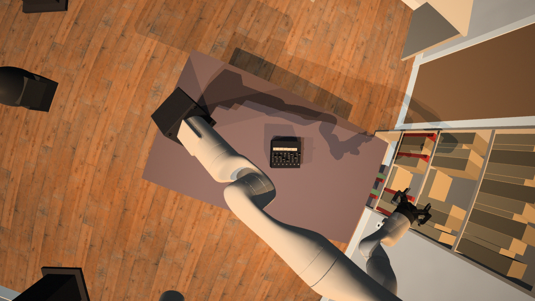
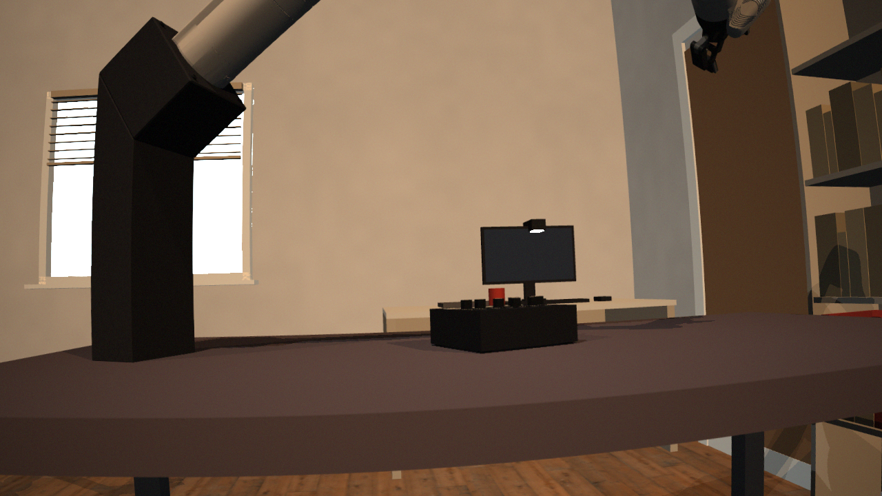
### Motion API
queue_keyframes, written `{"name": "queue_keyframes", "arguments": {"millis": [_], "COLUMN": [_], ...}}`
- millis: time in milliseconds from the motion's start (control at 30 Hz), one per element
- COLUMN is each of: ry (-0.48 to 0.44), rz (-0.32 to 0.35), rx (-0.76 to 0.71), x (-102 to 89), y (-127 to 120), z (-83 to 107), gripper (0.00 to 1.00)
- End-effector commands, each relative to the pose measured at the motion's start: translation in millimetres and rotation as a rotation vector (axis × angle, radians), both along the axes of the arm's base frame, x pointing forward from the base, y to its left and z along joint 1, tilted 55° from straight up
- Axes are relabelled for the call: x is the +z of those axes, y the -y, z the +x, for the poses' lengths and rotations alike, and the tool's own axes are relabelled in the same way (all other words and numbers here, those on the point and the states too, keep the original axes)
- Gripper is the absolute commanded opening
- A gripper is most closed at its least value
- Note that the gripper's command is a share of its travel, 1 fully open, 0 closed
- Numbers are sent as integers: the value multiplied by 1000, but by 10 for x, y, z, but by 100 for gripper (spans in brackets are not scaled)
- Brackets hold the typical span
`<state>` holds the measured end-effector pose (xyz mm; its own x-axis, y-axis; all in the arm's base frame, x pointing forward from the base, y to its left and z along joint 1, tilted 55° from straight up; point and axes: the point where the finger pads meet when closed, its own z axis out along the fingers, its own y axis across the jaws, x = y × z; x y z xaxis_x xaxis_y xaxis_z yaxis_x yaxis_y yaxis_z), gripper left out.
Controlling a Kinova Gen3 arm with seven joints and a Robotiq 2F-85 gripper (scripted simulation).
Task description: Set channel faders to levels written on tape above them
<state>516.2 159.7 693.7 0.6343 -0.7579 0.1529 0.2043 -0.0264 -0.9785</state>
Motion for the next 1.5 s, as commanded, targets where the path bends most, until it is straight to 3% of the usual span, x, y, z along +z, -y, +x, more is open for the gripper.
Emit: {"name": "queue_keyframes", "arguments": {"millis": [0, 67, 100, 400, 433, 633, 667, 967, 1000, 1233, 1267, 1467], "ry": [-1, -1, -18, -18, -37, -37, -56, -56, -77, -77, -98, -98], "rz": [-4, -4, -2, -2, -1, -1, -2, -2, -3, -3, -5, -5], "rx": [4, 4, -20, -20, -45, -45, -71, -71, -99, -99, -127, -127], "x": [-16, -16, -126, -126, -248, -248, -379, -379, -519, -519, -667, -667], "y": [-49, -49, -108, -108, -160, -160, -202, -202, -236, -236, -260, -260], "z": [-12, -12, 31, 31, 75, 75, 119, 119, 163, 163, 204, 204], "gripper": [100, 100, 100, 100, 100, 100, 100, 100, 100, 100, 100, 100]}}
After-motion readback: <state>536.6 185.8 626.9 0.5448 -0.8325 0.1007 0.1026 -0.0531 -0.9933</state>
